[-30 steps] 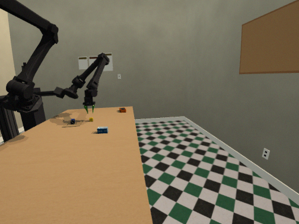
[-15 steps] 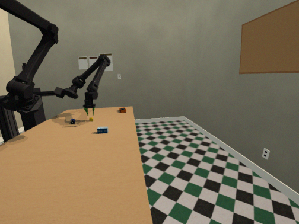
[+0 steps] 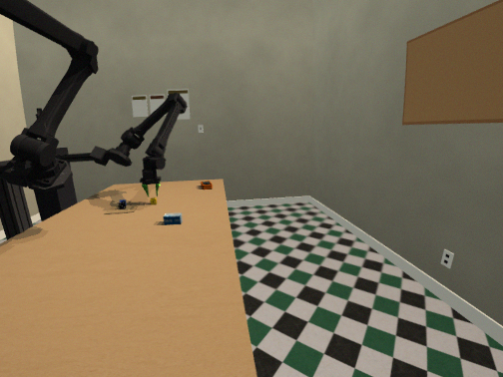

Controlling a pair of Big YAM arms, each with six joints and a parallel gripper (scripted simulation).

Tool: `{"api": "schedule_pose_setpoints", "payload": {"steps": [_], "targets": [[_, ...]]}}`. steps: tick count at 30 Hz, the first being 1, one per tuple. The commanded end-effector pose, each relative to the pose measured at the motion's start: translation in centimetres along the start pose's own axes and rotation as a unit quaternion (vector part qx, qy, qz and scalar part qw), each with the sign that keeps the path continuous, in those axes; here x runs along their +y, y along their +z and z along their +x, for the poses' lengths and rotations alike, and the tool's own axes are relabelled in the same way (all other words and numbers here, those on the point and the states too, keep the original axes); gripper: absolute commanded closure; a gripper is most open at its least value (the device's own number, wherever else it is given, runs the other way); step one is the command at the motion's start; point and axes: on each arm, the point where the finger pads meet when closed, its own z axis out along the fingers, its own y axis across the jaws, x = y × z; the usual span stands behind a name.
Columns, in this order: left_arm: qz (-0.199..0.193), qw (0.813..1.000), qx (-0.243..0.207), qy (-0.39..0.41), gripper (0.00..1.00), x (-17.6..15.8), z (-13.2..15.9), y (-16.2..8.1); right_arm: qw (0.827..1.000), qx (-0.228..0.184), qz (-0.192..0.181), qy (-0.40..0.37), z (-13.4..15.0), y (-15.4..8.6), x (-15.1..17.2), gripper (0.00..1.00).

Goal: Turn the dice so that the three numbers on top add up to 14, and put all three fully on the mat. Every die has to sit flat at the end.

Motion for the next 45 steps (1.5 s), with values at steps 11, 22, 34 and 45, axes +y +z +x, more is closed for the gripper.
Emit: {"api": "schedule_pose_setpoints", "payload": {"steps": [11,22,34,45], "targets": [[-0.005,1.0,-0.005,-0.002,0.55,0.66,-0.57,0.45,1.0,-0.026,0.003,0.004,-2.19,-0.91,-0.29,0.0],[-0.005,1.0,-0.005,-0.002,0.55,0.66,-0.57,0.45,1.0,-0.026,0.003,0.004,-2.19,-0.91,-0.29,0.0],[-0.005,1.0,-0.005,-0.003,0.55,0.79,-0.66,0.5,1.0,-0.026,0.003,0.004,-2.19,-0.91,-0.29,0.0],[-0.005,1.0,-0.004,-0.003,0.55,0.82,-0.66,0.55,1.0,-0.026,0.003,0.004,-2.19,-0.91,-0.29,0.0]]}}
